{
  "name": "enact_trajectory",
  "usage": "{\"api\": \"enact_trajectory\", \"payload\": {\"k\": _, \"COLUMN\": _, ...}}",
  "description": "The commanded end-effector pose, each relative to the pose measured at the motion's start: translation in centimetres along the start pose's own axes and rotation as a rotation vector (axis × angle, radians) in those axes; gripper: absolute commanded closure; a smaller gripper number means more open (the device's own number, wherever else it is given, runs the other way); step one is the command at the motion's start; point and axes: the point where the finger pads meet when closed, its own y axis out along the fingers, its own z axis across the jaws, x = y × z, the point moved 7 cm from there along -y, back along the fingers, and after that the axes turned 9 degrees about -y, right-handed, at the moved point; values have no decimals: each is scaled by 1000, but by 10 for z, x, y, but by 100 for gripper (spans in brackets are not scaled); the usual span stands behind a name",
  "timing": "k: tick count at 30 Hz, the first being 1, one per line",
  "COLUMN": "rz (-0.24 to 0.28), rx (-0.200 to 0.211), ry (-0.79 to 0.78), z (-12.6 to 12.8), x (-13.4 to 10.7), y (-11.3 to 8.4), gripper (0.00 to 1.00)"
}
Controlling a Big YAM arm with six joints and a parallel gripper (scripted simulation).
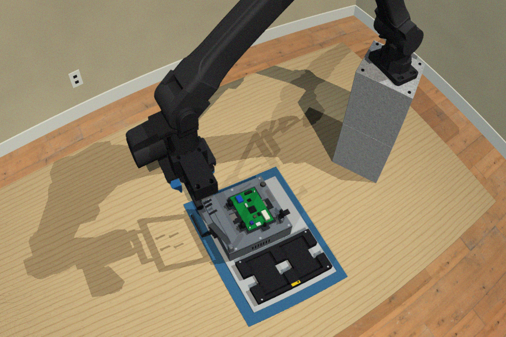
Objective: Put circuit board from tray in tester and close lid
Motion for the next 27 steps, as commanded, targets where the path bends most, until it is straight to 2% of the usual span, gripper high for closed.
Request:
{"api": "enact_trajectory", "payload": {"k": 1, "rz": -5, "rx": -3, "ry": -3, "z": 0, "x": -3, "y": 14, "gripper": 52}}
{"api": "enact_trajectory", "payload": {"k": 11, "rz": -5, "rx": -3, "ry": -3, "z": 2, "x": -4, "y": 33, "gripper": 52}}
{"api": "enact_trajectory", "payload": {"k": 27, "rz": -5, "rx": -3, "ry": -3, "z": 3, "x": -4, "y": 42, "gripper": 52}}
